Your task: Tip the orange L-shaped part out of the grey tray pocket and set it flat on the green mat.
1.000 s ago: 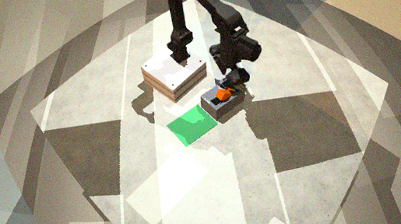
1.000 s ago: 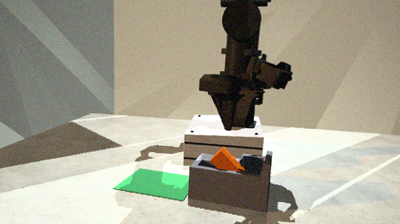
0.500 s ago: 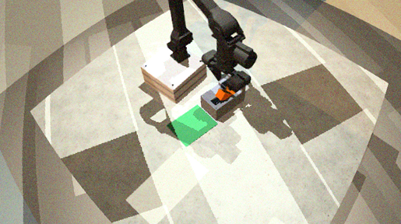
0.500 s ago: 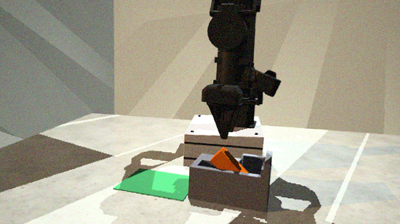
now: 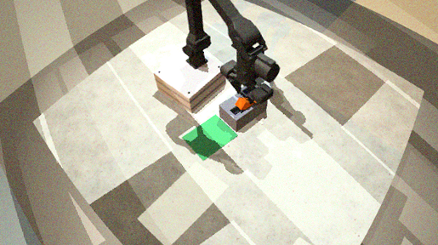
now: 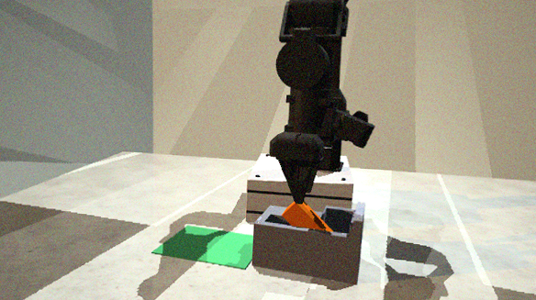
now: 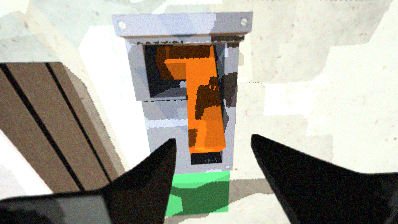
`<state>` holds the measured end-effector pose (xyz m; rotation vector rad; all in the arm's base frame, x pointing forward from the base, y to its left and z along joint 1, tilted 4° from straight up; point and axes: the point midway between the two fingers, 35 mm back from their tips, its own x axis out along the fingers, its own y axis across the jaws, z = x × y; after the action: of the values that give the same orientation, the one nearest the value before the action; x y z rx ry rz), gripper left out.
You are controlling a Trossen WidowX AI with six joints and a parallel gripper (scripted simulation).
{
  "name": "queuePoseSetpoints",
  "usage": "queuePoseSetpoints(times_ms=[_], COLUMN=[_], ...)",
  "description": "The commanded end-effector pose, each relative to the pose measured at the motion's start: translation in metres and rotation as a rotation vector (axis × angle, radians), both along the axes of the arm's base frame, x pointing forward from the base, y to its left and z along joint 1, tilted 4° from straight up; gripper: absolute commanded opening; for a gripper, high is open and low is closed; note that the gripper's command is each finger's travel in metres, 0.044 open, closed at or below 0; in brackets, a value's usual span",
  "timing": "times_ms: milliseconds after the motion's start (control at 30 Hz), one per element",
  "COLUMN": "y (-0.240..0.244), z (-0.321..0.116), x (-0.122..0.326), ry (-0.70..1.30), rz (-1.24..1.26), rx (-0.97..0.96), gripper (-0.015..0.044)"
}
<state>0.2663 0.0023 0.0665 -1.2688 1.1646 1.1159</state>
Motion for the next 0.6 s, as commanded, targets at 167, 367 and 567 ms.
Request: queuePoseSetpoints(times_ms=[167, 367, 567], y=[0.0, 0.0, -0.001], z=[-0.017, -0.027, -0.036], x=[0.001, 0.001, 0.001], ry=[0.005, 0.005, 0.005], rz=[0.004, 0.004, 0.004], rx=[0.003, 0.003, 0.003], gripper=[0.028, 0.028, 0.028])
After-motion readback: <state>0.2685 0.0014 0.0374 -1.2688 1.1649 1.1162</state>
